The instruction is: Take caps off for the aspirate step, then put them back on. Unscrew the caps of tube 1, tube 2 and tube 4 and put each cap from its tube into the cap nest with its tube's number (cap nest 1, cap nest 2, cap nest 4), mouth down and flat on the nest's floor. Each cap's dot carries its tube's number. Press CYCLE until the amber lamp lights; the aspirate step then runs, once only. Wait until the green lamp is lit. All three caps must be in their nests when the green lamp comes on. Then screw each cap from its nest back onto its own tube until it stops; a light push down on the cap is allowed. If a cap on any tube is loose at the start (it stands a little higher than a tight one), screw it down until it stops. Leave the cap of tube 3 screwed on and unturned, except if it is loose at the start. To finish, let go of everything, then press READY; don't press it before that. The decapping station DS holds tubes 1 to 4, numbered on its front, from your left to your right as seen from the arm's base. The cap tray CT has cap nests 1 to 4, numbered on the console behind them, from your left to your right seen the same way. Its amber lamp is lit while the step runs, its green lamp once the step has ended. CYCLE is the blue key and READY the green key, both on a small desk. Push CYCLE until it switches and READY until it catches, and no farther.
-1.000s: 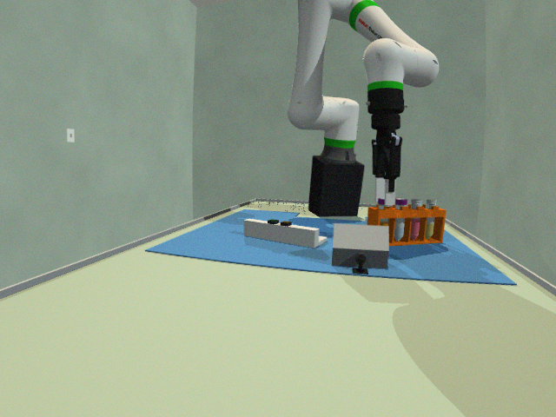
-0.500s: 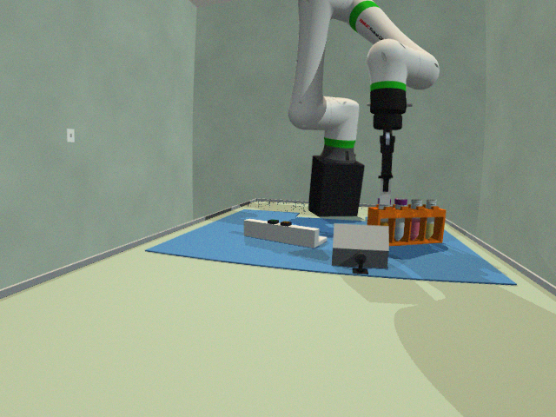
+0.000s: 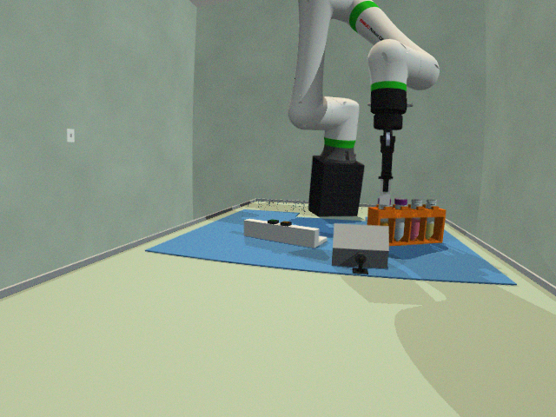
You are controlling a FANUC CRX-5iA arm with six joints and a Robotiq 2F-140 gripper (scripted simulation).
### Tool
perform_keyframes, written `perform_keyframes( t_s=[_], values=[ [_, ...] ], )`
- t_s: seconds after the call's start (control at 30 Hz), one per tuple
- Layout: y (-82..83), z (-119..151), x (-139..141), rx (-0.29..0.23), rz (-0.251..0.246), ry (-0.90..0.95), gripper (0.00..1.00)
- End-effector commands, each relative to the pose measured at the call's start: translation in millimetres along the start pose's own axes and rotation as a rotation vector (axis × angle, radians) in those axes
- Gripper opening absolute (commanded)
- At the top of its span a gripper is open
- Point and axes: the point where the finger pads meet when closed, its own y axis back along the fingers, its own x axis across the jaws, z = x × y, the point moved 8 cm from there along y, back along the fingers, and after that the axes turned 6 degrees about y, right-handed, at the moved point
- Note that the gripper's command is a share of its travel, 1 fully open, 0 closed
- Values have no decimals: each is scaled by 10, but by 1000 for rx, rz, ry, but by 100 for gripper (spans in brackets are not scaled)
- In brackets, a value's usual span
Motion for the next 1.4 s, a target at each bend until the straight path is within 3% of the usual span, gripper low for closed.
perform_keyframes(
  t_s=[0.0,0.73,0.97,1.0,1.37],
  values=[
    [0,0,-1,0,0,96,0],
    [6,0,-1,0,0,1043,0],
    [6,0,-1,0,0,1043,0],
    [6,0,-1,0,0,1043,35],
    [6,0,-1,0,0,1043,35]
  ],
)
